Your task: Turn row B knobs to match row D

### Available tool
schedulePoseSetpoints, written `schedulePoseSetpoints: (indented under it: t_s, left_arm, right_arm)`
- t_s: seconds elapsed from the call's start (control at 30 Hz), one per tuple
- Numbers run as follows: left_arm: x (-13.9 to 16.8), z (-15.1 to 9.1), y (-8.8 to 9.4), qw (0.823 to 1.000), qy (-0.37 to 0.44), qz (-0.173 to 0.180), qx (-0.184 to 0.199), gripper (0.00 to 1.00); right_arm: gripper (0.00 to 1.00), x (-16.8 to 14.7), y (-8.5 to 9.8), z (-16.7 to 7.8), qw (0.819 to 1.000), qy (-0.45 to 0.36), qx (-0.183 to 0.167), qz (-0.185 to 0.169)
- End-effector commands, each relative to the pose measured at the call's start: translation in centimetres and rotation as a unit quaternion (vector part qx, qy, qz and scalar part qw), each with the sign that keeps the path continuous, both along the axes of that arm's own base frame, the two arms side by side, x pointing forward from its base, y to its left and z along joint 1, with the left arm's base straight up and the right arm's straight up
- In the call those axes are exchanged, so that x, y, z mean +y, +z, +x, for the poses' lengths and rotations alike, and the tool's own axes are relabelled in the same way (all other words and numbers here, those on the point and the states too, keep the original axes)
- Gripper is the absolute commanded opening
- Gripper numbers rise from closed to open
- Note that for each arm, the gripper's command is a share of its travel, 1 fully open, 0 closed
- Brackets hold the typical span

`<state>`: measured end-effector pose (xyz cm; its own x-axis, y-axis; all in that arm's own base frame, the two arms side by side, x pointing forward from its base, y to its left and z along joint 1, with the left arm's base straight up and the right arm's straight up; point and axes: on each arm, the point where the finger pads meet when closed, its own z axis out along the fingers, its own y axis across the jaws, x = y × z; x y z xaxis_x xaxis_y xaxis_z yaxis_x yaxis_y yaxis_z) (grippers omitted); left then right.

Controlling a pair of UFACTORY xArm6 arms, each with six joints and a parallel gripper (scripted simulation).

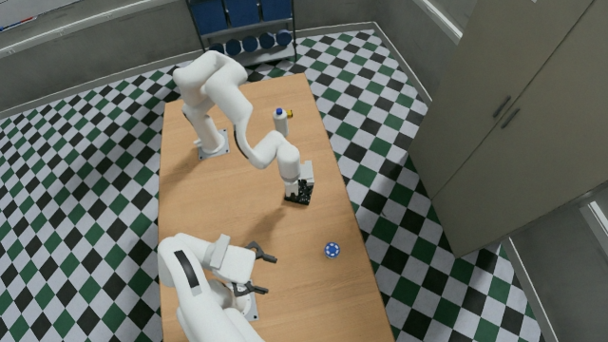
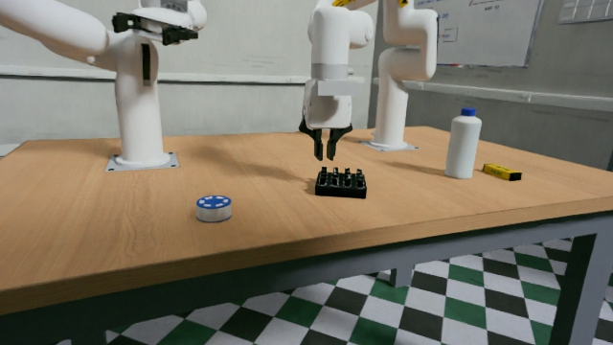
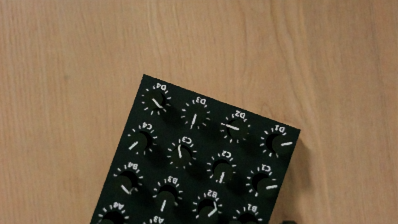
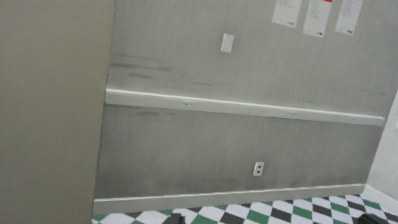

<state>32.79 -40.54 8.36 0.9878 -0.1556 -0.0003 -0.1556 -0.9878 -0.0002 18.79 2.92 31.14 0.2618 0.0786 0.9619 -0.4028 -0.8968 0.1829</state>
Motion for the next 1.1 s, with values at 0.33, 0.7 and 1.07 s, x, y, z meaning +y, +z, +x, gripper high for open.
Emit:
schedulePoseSetpoints:
  t_s: [0.33,0.7,1.07]
  left_arm:
    - [-0.1,0.1,-1.3,1.000,0.000,-0.002,-0.002,0.21]
    - [-0.1,0.1,-1.9,1.000,0.000,-0.002,-0.002,0.21]
    - [-0.1,0.1,-1.9,1.000,0.000,-0.002,-0.002,0.21]
  right_arm:
    - [1.00,0.0,0.1,0.0,1.000,0.000,0.000,0.001]
    - [1.00,0.0,0.1,0.0,1.000,0.000,0.000,0.001]
    - [1.00,0.0,0.1,0.0,1.000,0.000,0.000,0.001]
